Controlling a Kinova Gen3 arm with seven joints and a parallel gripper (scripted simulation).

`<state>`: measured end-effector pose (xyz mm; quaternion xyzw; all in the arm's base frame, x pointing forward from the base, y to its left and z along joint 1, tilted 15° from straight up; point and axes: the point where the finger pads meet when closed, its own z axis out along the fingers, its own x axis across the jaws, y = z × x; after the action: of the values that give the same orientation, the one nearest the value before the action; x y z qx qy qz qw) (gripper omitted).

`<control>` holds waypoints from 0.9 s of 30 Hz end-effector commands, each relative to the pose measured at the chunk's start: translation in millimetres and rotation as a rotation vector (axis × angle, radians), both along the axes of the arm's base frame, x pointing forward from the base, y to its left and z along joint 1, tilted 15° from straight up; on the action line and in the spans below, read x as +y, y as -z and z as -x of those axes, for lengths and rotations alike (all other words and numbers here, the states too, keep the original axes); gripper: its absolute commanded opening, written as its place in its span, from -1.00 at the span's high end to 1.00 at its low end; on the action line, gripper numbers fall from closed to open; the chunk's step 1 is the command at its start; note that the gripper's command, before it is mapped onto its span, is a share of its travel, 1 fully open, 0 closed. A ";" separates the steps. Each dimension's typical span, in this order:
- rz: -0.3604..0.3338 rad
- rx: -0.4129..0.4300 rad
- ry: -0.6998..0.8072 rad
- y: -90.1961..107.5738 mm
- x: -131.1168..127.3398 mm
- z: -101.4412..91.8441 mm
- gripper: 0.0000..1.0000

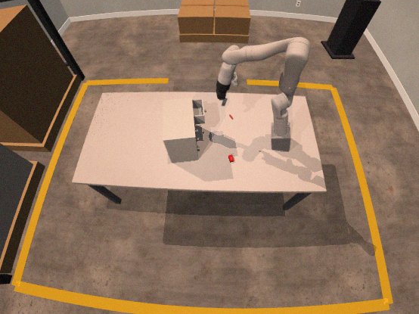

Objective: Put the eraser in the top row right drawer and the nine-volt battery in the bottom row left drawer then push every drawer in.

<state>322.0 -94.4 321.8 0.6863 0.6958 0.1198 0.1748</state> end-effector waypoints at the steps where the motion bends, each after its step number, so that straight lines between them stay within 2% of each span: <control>1: -0.010 0.031 0.013 -2.2 -3.2 -0.1 -1.00; 27: -0.011 0.146 0.021 -8.2 -2.9 1.5 -1.00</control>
<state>321.3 -95.7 329.3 0.6982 0.7006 0.0743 0.1266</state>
